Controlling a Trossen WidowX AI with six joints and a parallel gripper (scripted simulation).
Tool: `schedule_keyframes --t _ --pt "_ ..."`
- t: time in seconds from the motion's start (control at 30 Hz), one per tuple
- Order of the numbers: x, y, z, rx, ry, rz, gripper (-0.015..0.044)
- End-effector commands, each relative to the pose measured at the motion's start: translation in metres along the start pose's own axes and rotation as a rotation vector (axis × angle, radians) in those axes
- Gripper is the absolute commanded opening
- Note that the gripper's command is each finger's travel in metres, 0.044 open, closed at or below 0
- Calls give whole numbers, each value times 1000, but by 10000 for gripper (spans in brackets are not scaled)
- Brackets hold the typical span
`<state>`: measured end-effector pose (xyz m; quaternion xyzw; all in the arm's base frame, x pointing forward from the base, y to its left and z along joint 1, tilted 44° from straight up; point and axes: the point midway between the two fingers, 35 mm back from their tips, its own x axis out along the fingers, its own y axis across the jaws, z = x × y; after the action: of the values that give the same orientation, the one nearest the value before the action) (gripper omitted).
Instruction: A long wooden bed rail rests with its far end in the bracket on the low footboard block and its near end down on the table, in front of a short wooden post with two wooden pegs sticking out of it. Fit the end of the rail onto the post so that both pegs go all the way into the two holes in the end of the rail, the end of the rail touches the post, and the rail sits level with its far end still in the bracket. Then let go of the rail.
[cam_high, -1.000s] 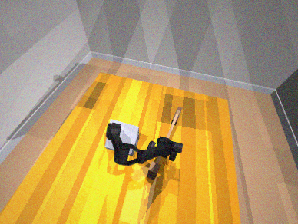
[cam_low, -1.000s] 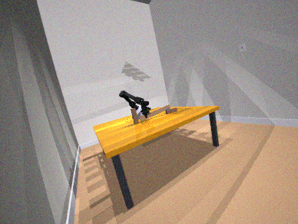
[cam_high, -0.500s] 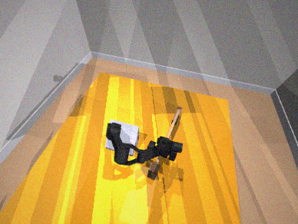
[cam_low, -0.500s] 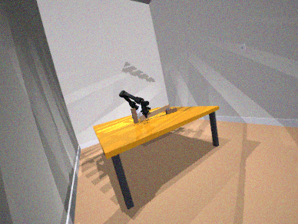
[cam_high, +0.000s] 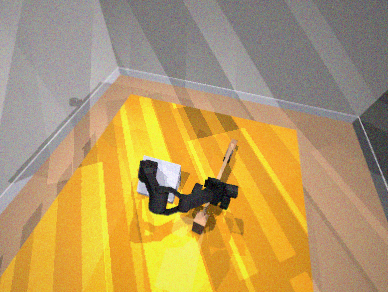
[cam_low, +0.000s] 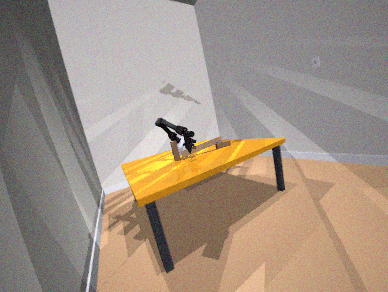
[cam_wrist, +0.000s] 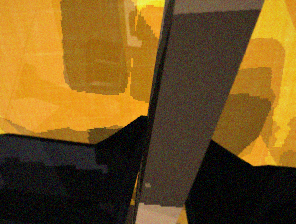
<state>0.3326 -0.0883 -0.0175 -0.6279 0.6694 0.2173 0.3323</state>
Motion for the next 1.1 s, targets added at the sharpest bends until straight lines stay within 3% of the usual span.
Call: schedule_keyframes --t 0.0,1.07 --pt "-6 -3 1 0 -7 -11 0" --pt "-22 -5 1 0 -7 -11 0"
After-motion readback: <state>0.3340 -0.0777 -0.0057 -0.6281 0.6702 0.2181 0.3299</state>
